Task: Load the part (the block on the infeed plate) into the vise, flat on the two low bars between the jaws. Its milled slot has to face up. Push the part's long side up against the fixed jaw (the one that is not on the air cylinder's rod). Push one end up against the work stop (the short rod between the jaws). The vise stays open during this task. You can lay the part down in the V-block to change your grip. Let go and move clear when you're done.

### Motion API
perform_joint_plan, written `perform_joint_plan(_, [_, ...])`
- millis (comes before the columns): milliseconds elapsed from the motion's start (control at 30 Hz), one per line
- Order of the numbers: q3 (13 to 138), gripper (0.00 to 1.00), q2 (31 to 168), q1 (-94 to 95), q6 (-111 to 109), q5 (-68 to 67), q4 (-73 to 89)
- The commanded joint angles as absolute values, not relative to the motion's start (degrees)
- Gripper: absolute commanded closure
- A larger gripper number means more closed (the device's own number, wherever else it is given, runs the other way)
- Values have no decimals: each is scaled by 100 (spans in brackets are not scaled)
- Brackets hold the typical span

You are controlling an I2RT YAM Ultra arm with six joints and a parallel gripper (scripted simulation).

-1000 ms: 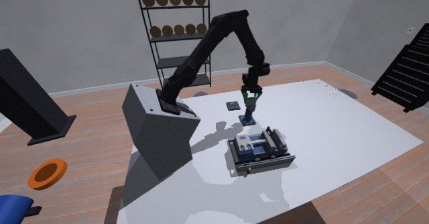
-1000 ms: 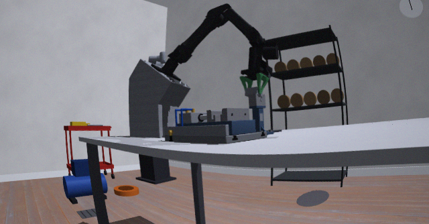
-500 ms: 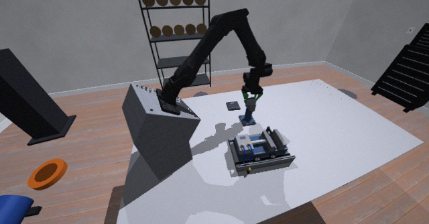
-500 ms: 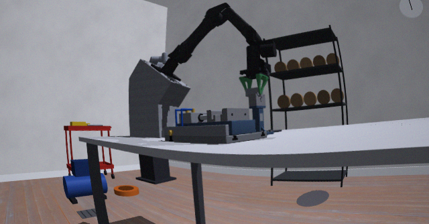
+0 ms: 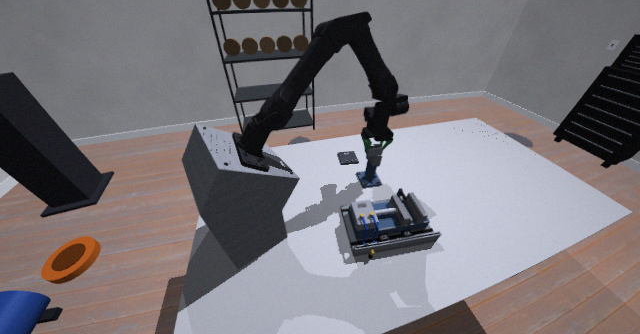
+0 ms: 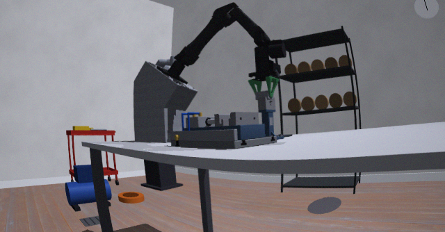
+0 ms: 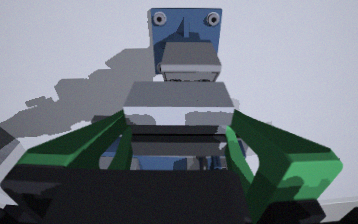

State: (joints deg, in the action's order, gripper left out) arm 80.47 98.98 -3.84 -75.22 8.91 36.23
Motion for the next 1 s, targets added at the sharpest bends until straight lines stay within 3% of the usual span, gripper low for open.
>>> perform_joint_plan(0, [7919,100,9618,-499,-7589,1037,3578])
perform_joint_plan(967, [7990,100,9609,-519,-7597,1088,3597])
